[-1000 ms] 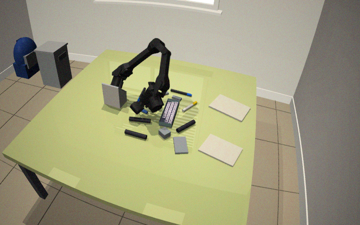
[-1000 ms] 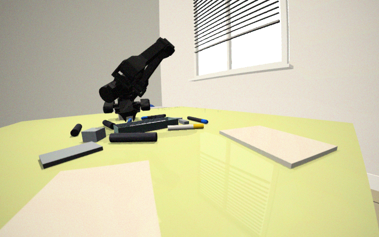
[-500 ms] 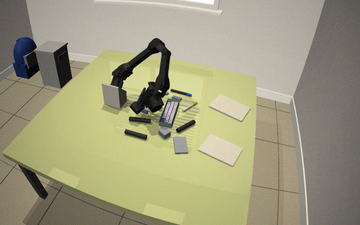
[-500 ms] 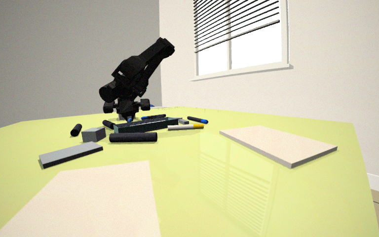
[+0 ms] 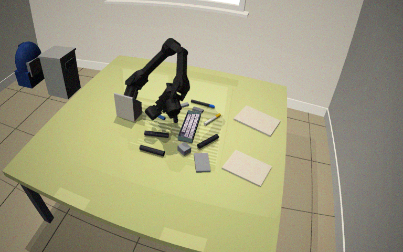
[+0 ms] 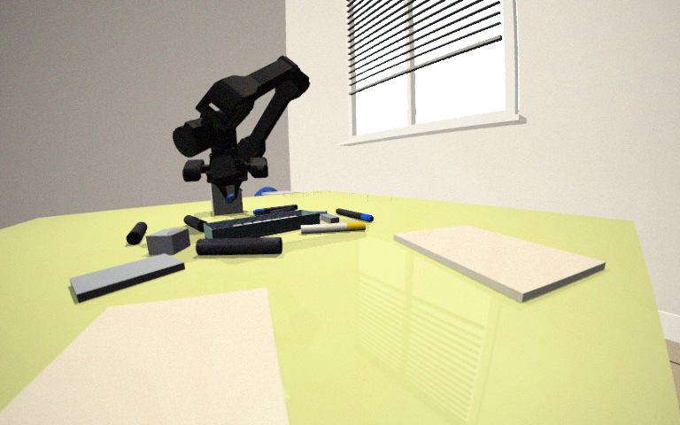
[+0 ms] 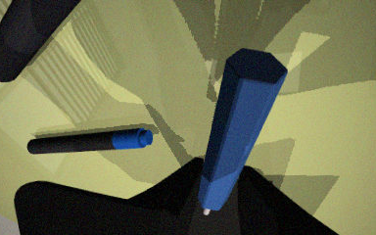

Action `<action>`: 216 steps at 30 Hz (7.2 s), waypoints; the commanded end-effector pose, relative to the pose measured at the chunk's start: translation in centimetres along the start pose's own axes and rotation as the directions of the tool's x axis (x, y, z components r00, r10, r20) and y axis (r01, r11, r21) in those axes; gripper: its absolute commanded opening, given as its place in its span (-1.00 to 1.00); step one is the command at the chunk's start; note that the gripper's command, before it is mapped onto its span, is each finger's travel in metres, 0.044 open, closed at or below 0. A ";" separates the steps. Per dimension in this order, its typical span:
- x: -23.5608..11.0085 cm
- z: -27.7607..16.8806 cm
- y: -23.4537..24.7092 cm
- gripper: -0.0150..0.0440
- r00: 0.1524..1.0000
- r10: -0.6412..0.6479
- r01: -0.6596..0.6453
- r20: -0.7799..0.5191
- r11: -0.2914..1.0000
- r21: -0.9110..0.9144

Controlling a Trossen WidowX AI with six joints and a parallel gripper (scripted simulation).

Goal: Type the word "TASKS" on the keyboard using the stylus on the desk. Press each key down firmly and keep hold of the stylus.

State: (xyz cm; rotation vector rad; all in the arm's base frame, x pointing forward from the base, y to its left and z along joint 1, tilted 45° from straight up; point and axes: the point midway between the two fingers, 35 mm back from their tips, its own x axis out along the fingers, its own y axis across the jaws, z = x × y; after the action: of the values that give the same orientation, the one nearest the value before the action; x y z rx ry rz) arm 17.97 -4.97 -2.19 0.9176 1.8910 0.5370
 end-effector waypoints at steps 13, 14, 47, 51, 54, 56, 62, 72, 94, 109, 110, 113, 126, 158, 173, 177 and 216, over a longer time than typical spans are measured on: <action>0.0 3.8 -2.2 -0.49 0.928 -0.241 0.213 0.283 0.969 0.126; -0.2 4.1 -2.3 -0.49 0.917 -0.256 0.223 0.307 0.965 0.138; -10.1 10.8 3.1 -0.49 0.189 -0.240 0.019 0.952 0.970 0.241; -11.5 10.5 4.8 -0.49 0.081 -0.175 -0.039 0.981 0.983 0.179; -12.3 10.2 5.9 -0.49 0.019 -0.133 -0.072 0.991 0.988 0.134; -12.4 10.1 6.0 -0.49 0.015 -0.130 -0.074 0.991 0.989 0.130; -11.5 10.7 5.9 -0.49 0.015 -0.130 -0.074 0.991 0.989 0.131; -9.2 11.8 6.0 -0.40 0.015 -0.129 -0.075 0.992 0.989 0.130; -8.4 12.2 5.9 -0.22 0.016 -0.129 -0.075 0.992 0.989 0.130; -7.8 12.6 5.9 -0.22 0.016 -0.129 -0.076 0.992 0.989 0.130; -7.7 12.6 5.9 -0.22 0.016 -0.129 -0.076 0.992 0.989 0.130; -7.6 12.6 5.9 -0.22 0.016 -0.129 -0.076 0.992 0.989 0.130; -7.5 12.7 5.9 -0.22 0.016 -0.129 -0.076 0.992 0.989 0.130; -10.4 10.7 8.2 -0.49 0.016 -0.136 -0.079 0.991 0.987 0.137; -9.4 8.3 15.2 -0.49 0.018 -0.130 -0.080 0.991 0.988 0.131; -9.0 7.2 16.9 -0.49 0.016 -0.125 -0.081 0.992 0.989 0.126; -6.2 8.3 17.4 -0.22 0.015 -0.122 -0.082 0.992 0.989 0.123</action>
State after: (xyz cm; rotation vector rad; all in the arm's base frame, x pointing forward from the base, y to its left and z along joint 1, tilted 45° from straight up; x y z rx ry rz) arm 33.61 0.88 9.57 0.9292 0.5053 -0.3536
